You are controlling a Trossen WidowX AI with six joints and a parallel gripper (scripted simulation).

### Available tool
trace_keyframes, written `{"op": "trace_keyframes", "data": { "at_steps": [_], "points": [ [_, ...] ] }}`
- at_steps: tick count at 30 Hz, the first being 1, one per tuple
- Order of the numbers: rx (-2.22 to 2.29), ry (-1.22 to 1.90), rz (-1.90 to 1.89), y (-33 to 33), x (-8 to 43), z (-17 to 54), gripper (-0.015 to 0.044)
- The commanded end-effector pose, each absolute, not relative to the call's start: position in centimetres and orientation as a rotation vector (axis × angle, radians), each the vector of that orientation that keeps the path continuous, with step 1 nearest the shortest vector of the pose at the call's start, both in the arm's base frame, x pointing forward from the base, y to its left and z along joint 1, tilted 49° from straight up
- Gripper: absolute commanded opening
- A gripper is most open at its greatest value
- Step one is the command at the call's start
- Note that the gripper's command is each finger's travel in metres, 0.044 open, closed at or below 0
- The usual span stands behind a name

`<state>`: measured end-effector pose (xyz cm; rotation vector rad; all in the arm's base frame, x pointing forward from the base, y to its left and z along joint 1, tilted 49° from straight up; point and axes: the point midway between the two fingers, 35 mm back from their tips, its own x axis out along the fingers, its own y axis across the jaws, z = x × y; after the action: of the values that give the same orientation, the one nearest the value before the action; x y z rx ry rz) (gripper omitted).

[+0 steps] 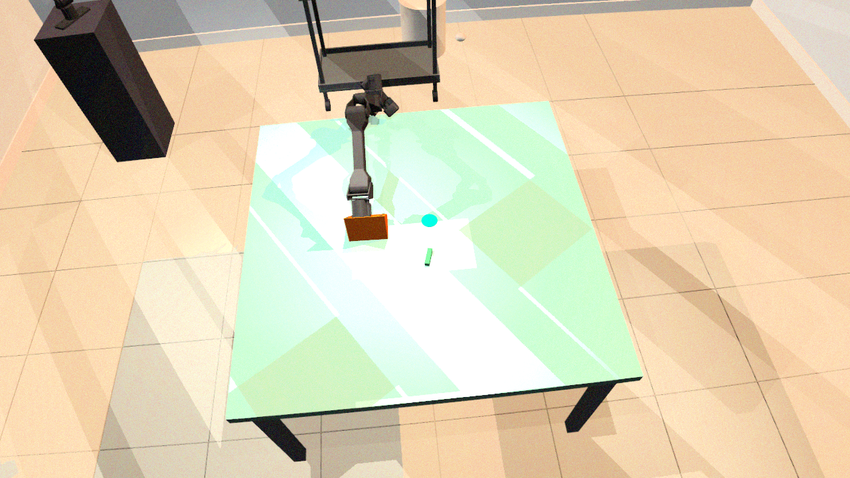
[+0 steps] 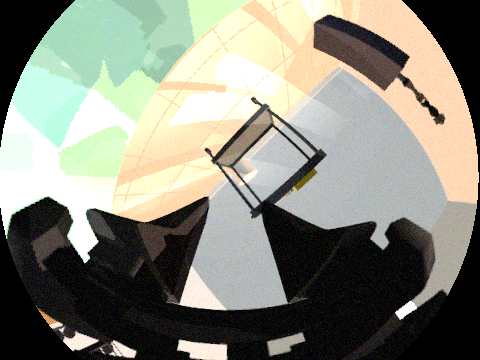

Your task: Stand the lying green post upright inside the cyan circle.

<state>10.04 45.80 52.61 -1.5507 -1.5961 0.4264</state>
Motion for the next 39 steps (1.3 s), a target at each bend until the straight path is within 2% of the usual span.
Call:
{"op": "trace_keyframes", "data": {
  "at_steps": [1, 11, 23, 31, 39],
  "points": [
    [-1.645, -1.496, 0.474, 45.6, 15.0, 50.1, 0.0233],
    [-1.841, -1.213, 0.565, 42.2, 26.2, 44.7, 0.0233],
    [-2.002, -0.822, 0.742, 34.9, 37.8, 35.6, 0.0233],
    [-2.039, -0.545, 0.894, 28.4, 43.3, 28.4, 0.0233],
    [-2.003, -0.269, 1.056, 20.9, 46.4, 21.1, 0.0233]
  ]
}}
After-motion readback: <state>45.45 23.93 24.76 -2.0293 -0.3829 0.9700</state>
